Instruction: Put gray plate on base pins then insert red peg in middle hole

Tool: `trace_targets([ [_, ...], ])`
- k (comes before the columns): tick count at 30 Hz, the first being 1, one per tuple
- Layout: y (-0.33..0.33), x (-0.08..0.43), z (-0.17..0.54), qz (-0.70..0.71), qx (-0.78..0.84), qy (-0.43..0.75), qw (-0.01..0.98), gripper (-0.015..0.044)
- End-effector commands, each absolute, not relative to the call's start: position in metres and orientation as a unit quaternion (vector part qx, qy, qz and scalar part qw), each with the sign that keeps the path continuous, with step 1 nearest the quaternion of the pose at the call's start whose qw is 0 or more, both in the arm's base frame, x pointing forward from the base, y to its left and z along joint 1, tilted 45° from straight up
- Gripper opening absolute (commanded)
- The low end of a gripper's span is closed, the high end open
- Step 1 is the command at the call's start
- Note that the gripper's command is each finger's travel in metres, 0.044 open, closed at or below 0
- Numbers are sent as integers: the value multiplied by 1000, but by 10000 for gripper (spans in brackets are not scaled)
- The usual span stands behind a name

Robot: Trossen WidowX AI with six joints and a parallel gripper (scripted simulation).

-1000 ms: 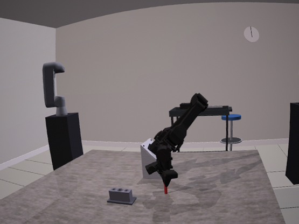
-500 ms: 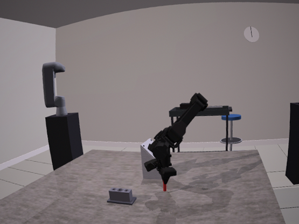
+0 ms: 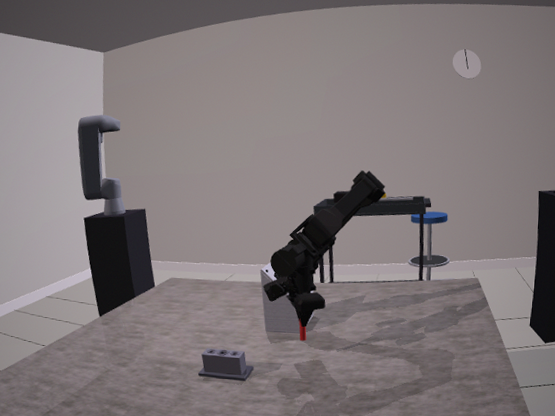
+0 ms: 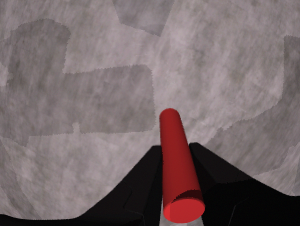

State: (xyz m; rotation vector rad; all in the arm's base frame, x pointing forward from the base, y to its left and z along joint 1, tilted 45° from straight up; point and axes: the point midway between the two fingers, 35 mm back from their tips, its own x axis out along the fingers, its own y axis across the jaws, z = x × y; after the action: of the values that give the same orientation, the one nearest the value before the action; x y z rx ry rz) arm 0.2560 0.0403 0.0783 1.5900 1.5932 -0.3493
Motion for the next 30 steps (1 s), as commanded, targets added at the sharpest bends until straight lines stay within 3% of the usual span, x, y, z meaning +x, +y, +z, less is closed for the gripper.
trace_targets([
  [1,30,256,88,-137,633,632,425,0],
  [30,-17,301,57,-140,633,633,424,0],
])
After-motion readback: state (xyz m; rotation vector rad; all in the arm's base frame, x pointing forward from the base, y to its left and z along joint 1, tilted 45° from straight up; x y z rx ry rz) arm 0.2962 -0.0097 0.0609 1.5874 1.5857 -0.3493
